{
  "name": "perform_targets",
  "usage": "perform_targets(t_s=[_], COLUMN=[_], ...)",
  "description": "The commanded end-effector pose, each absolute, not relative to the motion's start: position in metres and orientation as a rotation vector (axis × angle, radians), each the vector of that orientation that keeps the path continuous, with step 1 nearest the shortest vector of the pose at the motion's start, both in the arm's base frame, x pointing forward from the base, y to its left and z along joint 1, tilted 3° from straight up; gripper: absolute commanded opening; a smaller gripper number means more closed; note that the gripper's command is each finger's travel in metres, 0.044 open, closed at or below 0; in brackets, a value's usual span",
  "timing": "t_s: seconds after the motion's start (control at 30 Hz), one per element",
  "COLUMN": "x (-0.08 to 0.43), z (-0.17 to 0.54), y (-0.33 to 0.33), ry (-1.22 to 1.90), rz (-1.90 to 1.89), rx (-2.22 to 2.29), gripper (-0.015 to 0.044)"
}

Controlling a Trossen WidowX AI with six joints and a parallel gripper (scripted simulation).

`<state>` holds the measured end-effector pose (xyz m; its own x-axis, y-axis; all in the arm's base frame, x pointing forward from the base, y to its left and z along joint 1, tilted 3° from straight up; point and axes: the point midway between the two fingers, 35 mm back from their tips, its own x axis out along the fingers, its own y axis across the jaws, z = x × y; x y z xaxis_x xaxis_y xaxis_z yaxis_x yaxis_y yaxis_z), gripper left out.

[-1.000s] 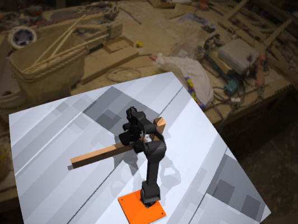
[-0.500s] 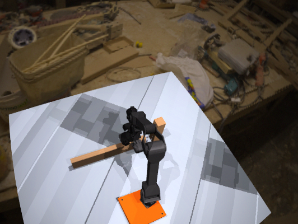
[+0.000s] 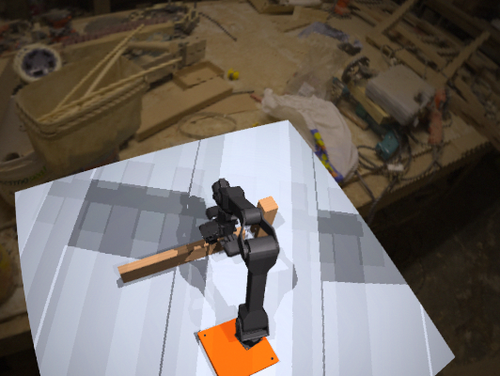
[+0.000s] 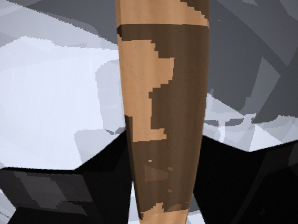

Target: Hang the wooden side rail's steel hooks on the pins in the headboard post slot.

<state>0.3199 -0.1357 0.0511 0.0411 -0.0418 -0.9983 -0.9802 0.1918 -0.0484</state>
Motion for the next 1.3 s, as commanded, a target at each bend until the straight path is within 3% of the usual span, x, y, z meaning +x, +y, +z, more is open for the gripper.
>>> perform_targets(t_s=[0.0, 1.27], x=[0.3232, 0.3228], z=[0.0595, 0.0658], y=[-0.1363, -0.1361], ry=[1.276, 1.276], rz=[0.99, 0.99], rx=[-1.12, -1.121], gripper=[0.0, 0.0])
